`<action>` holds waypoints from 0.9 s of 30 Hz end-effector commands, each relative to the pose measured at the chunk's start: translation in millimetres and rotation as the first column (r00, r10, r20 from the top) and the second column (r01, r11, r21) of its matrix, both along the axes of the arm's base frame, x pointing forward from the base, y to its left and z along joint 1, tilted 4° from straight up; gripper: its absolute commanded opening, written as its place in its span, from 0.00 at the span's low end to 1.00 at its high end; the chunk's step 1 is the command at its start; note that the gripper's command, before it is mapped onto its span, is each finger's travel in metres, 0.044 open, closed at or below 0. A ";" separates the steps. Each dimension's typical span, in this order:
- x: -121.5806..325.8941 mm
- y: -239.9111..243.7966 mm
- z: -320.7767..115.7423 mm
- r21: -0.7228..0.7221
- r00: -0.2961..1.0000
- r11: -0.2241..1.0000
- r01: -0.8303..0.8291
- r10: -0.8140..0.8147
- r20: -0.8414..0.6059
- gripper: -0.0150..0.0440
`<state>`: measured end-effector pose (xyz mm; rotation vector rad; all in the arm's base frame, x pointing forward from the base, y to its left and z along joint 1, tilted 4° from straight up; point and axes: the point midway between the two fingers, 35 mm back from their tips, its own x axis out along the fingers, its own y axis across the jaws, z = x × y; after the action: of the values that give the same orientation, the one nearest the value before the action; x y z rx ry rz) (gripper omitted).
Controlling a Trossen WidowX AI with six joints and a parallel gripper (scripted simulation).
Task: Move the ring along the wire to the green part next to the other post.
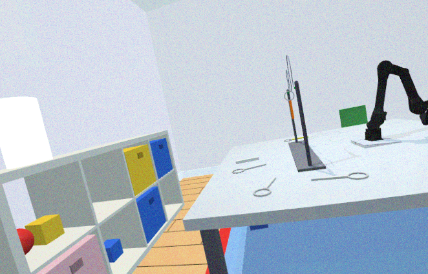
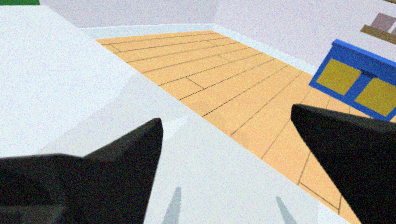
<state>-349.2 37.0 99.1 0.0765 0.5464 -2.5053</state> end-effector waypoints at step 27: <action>120.8 229.1 6.8 -0.073 0.725 0.722 0.688 -0.688 0.019 0.53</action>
<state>-247.4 249.5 104.6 0.2732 0.4987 -3.1885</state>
